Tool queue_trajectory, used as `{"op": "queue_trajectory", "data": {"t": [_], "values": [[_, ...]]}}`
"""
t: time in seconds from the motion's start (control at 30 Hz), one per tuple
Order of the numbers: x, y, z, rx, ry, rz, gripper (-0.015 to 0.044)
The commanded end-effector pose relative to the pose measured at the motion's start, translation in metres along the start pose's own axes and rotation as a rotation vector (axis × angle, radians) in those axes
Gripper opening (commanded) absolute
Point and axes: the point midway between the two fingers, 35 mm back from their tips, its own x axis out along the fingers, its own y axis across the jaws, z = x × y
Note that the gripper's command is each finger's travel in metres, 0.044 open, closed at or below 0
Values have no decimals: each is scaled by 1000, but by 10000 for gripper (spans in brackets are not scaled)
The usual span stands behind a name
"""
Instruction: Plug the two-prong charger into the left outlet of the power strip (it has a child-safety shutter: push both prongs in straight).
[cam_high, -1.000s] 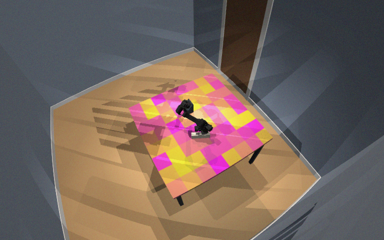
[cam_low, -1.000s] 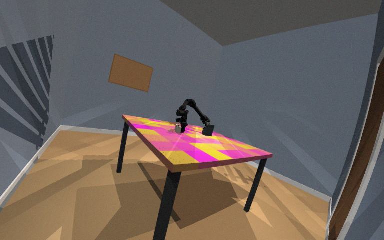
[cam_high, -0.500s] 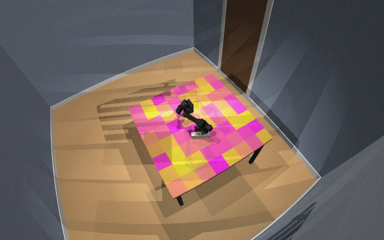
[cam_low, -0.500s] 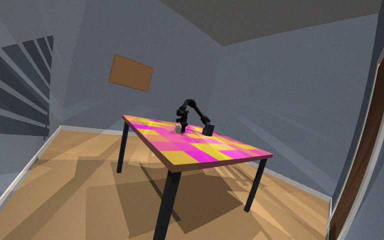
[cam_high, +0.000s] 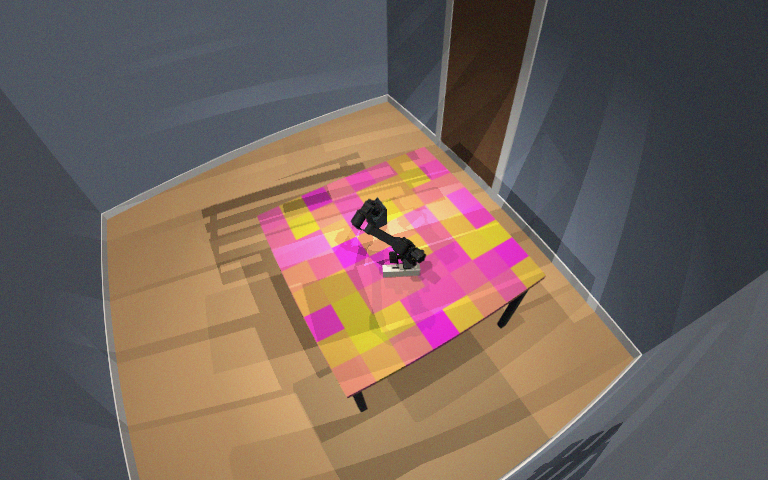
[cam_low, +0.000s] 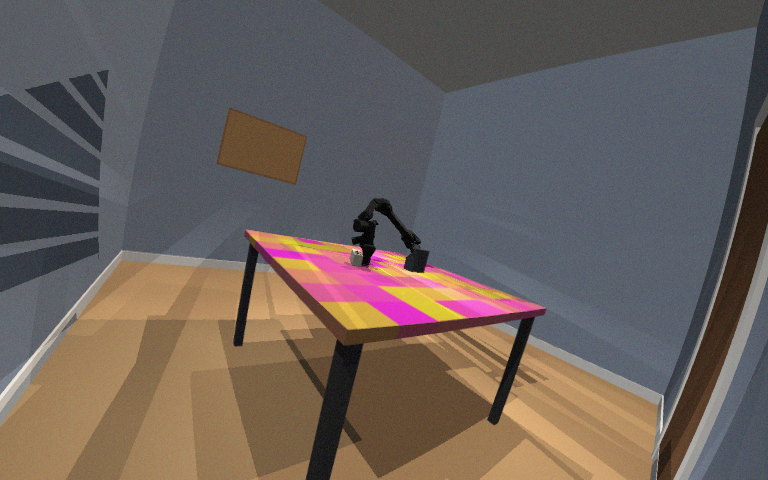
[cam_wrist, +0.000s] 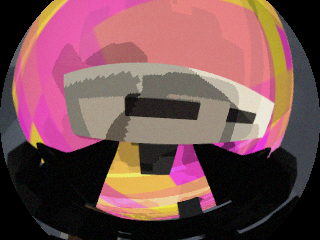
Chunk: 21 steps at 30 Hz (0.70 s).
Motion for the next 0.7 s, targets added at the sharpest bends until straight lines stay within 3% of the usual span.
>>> {"op": "queue_trajectory", "data": {"t": [0.0,0.67], "values": [[0,0,-1,4,-4,-1,440],[1,0,-7,11,-14,0,440]]}}
